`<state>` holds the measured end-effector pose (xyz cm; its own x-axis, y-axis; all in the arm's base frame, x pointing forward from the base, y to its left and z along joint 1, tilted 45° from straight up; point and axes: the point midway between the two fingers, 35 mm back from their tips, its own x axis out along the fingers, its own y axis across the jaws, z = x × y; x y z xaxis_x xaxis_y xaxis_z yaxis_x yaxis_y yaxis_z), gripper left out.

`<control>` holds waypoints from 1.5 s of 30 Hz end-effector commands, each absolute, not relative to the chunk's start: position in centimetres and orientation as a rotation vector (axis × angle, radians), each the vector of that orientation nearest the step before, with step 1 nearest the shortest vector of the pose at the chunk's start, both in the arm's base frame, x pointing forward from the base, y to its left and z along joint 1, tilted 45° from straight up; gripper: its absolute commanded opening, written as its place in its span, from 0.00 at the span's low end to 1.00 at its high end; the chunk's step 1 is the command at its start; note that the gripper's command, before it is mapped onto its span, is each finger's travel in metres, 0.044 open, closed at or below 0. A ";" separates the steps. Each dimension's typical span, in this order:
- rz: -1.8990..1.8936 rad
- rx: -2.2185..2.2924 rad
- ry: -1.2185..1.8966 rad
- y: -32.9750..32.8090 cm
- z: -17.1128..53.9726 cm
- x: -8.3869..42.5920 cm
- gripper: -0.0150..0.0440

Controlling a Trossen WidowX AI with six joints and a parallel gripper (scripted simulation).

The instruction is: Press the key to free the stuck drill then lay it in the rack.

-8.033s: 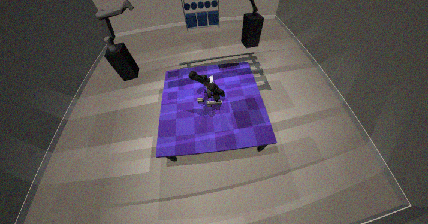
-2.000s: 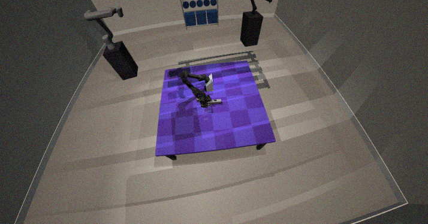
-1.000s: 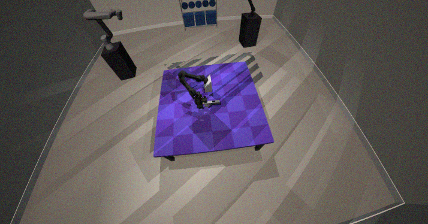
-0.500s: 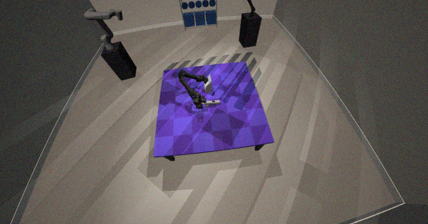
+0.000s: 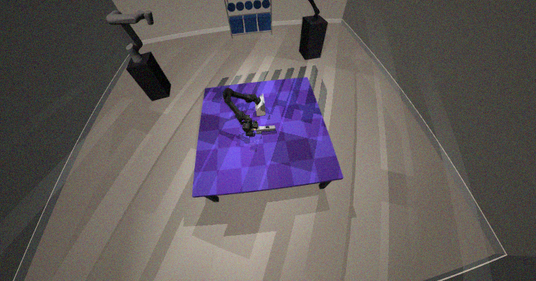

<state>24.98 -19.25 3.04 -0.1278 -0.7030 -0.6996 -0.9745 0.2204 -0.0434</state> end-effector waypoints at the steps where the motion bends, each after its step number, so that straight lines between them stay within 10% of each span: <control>1: 0.580 -1.543 1.898 -19.2 2.8 25.0 1.00; 21: 0.580 -1.543 1.898 -18.8 1.9 25.1 1.00; 37: 0.581 -1.545 1.897 -18.9 2.1 25.1 0.29; 45: 0.580 -1.544 1.898 -18.8 2.2 25.1 0.25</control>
<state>25.13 -18.87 2.08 -0.1267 -0.7036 -0.6993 -0.9744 0.2201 -0.0450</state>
